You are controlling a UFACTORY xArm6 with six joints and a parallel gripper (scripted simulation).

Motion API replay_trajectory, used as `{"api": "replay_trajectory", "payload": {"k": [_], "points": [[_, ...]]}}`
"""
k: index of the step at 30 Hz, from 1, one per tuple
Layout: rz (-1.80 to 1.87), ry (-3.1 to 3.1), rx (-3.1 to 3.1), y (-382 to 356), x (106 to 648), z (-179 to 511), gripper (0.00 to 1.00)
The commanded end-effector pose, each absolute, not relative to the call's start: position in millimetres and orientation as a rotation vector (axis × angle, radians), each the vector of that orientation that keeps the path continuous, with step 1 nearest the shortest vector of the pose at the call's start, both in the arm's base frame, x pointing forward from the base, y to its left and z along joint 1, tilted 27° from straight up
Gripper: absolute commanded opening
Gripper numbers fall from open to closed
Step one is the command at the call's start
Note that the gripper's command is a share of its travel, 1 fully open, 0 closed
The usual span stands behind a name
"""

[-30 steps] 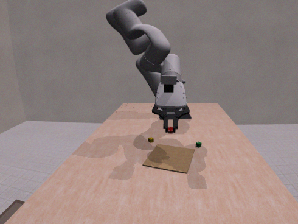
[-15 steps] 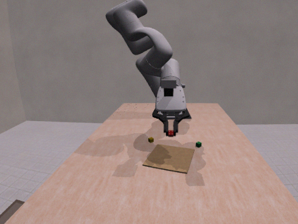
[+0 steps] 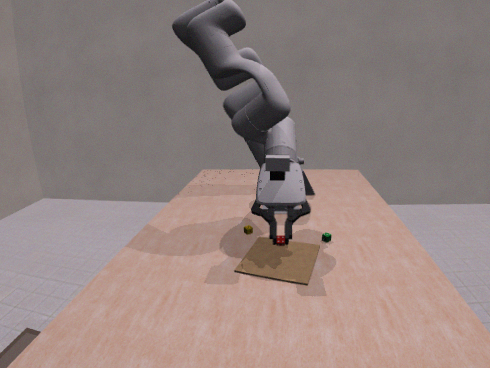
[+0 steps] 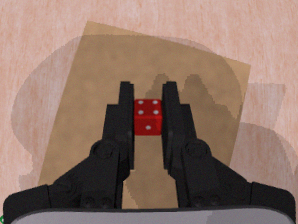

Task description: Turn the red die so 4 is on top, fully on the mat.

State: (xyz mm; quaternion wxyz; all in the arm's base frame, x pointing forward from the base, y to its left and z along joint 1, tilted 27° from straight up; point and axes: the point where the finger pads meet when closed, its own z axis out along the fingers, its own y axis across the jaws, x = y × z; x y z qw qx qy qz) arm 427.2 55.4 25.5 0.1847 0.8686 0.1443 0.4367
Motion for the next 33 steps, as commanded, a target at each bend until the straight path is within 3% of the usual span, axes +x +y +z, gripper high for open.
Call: {"api": "replay_trajectory", "payload": {"k": [1, 33], "points": [[1.239, 0.407, 2.445, 49.7, 430.7, 13.4, 0.11], [1.239, 0.407, 2.445, 47.9, 431.1, 9.6, 0.11]]}}
